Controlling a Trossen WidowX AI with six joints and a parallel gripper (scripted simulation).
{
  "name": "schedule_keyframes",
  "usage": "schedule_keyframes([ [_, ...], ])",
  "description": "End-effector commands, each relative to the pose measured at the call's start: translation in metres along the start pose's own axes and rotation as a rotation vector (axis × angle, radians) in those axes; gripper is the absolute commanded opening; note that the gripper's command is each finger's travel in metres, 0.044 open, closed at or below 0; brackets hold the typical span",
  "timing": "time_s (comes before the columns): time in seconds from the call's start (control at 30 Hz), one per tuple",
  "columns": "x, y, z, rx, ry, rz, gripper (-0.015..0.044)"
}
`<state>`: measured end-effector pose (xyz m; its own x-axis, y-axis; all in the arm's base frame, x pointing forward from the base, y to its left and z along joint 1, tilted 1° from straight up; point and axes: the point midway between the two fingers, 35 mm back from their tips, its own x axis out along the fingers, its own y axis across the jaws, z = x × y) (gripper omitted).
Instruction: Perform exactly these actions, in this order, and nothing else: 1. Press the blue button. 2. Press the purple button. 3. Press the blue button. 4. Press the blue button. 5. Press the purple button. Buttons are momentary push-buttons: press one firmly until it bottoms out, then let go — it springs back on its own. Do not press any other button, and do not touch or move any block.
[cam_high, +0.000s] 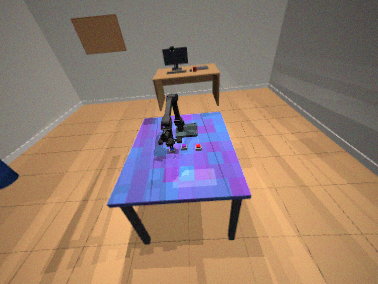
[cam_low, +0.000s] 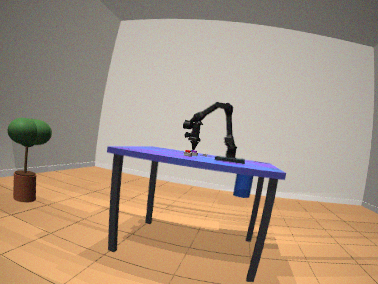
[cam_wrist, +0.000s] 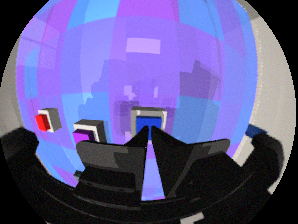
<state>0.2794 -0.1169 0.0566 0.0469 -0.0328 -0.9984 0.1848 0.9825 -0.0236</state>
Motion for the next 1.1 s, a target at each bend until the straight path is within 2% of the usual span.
schedule_keyframes([
  [0.0, 0.002, 0.001, -0.001, -0.005, 0.006, 0.005, 0.002],
  [0.13, -0.002, 0.0, 0.0, 0.0, 0.001, 0.0, 0.002],
  [0.23, -0.029, 0.001, -0.001, -0.005, 0.005, 0.004, 0.002],
  [0.43, -0.034, 0.001, -0.001, -0.005, 0.005, 0.005, 0.002],
  [0.63, -0.092, 0.0, 0.0, -0.005, 0.005, 0.005, 0.002],
  [0.83, -0.094, 0.003, -0.001, -0.005, 0.005, 0.005, 0.002],
  [1.07, -0.095, 0.085, -0.02, -0.005, 0.007, 0.013, 0.002],
])
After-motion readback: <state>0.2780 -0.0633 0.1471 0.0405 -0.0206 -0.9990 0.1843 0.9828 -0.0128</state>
